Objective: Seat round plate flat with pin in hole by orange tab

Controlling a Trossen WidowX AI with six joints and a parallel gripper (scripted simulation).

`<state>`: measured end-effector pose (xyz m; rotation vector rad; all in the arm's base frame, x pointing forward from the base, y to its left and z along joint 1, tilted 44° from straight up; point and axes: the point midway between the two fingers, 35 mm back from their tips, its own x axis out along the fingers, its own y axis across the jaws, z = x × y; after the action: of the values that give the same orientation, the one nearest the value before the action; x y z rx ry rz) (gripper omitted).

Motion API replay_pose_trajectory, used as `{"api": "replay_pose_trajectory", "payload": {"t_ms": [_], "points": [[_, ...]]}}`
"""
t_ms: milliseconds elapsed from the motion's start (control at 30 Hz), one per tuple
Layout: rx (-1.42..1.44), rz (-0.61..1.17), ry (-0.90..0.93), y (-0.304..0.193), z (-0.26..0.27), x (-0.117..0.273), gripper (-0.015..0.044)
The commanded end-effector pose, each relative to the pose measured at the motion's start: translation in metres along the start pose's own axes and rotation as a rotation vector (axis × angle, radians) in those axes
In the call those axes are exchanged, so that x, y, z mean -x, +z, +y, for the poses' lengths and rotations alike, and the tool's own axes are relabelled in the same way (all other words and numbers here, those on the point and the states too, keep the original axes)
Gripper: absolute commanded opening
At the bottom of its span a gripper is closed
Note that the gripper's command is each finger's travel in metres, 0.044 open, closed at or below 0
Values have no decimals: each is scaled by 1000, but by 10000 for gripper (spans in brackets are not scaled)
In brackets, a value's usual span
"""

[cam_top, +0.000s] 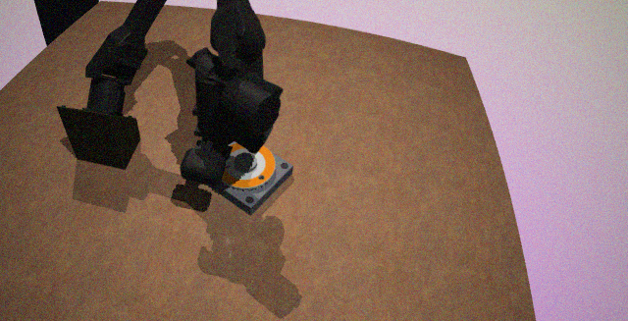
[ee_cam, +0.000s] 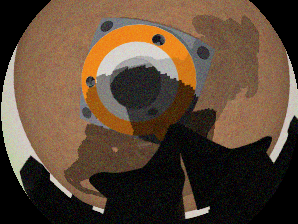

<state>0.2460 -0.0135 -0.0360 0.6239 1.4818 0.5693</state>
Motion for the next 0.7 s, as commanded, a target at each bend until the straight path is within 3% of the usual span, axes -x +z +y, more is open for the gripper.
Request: {"api": "replay_pose_trajectory", "payload": {"t_ms": [0,667], "points": [[-5,-2,4,-4,6,-1,0],[-6,-2,5,-10,24,-1,0]]}}
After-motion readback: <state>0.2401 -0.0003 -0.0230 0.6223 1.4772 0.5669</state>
